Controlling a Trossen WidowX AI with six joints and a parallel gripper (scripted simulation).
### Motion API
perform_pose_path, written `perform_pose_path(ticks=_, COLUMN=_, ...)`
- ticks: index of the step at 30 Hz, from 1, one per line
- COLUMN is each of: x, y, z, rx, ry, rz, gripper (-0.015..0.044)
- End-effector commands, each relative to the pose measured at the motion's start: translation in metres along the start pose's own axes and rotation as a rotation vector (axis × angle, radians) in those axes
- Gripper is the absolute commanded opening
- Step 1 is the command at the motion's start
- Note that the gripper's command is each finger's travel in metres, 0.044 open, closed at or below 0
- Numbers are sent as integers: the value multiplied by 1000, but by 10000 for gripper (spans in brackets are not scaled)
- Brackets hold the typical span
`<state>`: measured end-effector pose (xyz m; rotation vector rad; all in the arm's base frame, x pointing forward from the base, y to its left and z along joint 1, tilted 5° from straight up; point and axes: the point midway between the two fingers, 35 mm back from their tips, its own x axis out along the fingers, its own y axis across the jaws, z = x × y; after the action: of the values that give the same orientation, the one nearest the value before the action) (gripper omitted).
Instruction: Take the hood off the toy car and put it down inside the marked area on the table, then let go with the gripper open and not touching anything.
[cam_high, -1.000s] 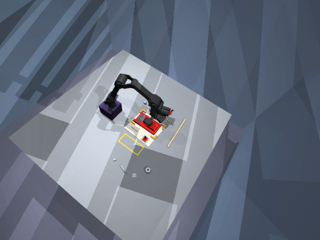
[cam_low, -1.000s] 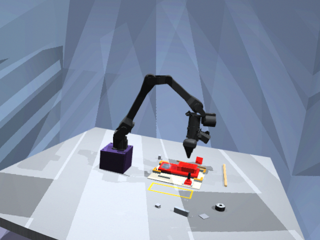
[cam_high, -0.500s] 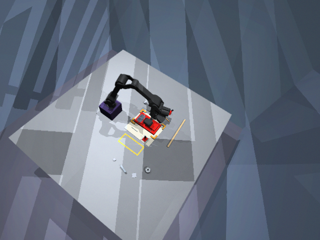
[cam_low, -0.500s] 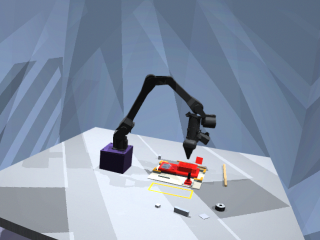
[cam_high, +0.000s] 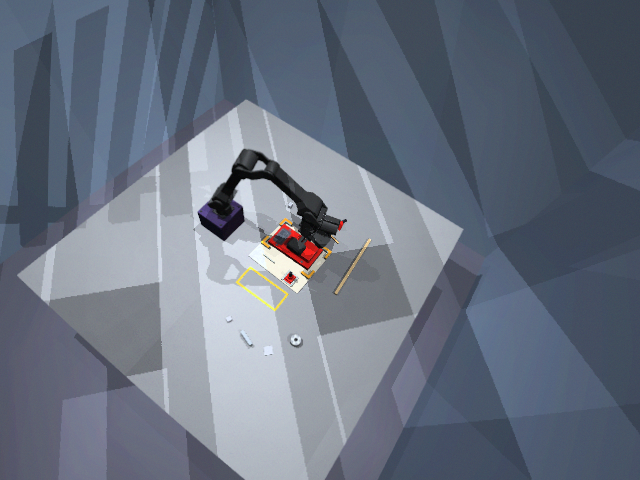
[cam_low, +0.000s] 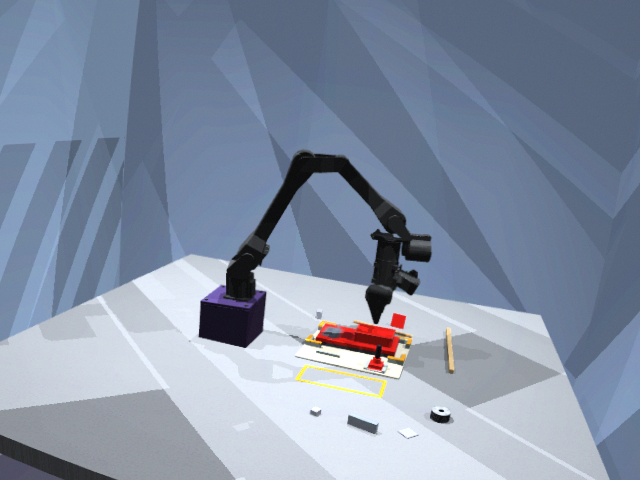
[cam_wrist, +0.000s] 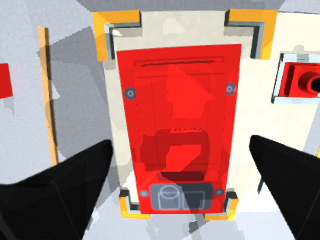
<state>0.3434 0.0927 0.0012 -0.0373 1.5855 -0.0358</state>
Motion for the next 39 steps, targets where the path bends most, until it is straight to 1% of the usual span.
perform_pose_path(ticks=1, x=6, y=-1, z=-1, rx=-5, ry=4, rz=-5, gripper=440)
perform_pose_path(ticks=27, x=31, y=-3, z=-2, rx=-5, ry=4, rz=-5, gripper=440)
perform_pose_path(ticks=39, x=36, y=-3, z=-2, rx=-5, ry=4, rz=-5, gripper=440)
